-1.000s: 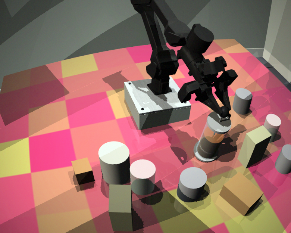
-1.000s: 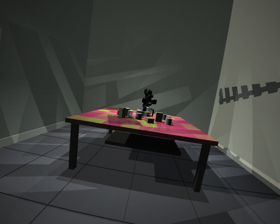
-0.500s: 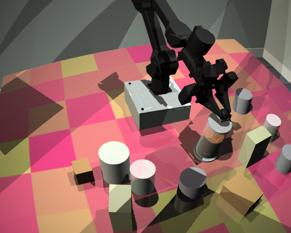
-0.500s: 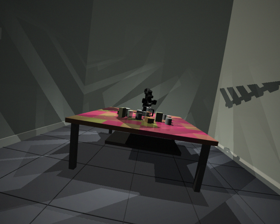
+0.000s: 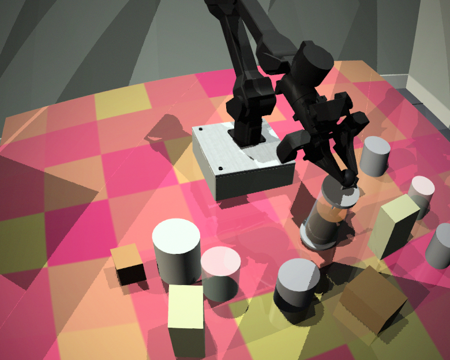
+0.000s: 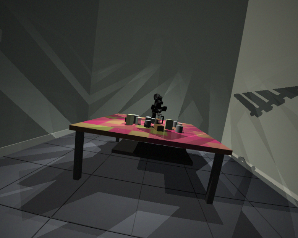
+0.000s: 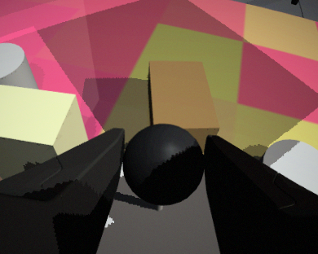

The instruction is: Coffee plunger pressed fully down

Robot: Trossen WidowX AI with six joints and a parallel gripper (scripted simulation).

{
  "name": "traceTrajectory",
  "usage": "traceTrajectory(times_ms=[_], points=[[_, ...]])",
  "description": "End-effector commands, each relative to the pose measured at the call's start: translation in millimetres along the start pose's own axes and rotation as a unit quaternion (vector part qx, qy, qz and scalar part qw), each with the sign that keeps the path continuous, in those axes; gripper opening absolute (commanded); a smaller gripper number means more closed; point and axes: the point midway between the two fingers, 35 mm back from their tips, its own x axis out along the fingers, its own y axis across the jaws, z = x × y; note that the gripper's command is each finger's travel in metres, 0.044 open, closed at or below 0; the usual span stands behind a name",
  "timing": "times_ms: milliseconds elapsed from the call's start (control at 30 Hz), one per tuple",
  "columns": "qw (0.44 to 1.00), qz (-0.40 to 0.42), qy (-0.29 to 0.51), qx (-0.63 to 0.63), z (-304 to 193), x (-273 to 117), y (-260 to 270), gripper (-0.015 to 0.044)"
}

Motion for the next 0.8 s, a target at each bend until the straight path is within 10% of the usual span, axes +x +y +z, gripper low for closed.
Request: traceTrajectory(times_ms=[0,267,667,767], points=[[1.000,0.000,0.000,0.000,0.0,0.0,0.0,0.0124],[1.000,0.000,0.000,0.000,0.0,0.0,0.0,0.0124],[1.000,0.000,0.000,0.000,0.0,0.0,0.0,0.0439],[1.000,0.000,0.000,0.000,0.0,0.0,0.0,0.0440]])
